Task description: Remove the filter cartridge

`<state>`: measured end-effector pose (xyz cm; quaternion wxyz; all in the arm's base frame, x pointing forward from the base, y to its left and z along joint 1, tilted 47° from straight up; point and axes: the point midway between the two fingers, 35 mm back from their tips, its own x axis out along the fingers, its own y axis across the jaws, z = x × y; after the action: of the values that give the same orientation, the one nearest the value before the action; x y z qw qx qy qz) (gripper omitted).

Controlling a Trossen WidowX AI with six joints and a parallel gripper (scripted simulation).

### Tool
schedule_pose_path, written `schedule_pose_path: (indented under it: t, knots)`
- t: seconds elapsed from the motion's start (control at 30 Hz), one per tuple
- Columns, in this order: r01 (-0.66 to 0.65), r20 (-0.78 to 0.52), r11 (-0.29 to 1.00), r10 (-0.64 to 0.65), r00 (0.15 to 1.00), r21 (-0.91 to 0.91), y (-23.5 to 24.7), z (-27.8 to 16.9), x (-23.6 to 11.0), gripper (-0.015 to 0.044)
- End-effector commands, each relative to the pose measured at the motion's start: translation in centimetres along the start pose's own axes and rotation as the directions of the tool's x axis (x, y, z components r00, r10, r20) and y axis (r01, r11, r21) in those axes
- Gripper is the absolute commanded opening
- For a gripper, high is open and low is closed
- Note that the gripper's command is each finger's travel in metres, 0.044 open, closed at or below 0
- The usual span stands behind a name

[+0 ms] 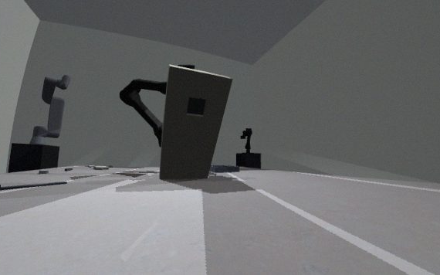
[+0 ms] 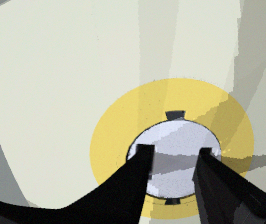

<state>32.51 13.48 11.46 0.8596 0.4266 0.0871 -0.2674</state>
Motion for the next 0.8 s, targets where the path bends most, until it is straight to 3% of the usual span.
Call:
schedule_pose_path:
  t: [0.0, 0.4, 0.7, 0.77]
  knots:
    - [0.004, -0.005, 1.000, -0.004, 1.000, -0.004, -0.06, 0.00, 0.36, 0.0112]
    - [0.004, -0.005, 1.000, -0.004, 1.000, -0.004, -0.06, 0.00, 0.64, 0.0112]
    - [-0.003, 0.000, 1.000, 0.003, 1.000, -0.003, 0.02, -0.05, 0.21, 0.0052]
    - [-0.003, 0.000, 1.000, 0.003, 1.000, -0.003, 0.02, -0.05, 0.21, 0.0000]
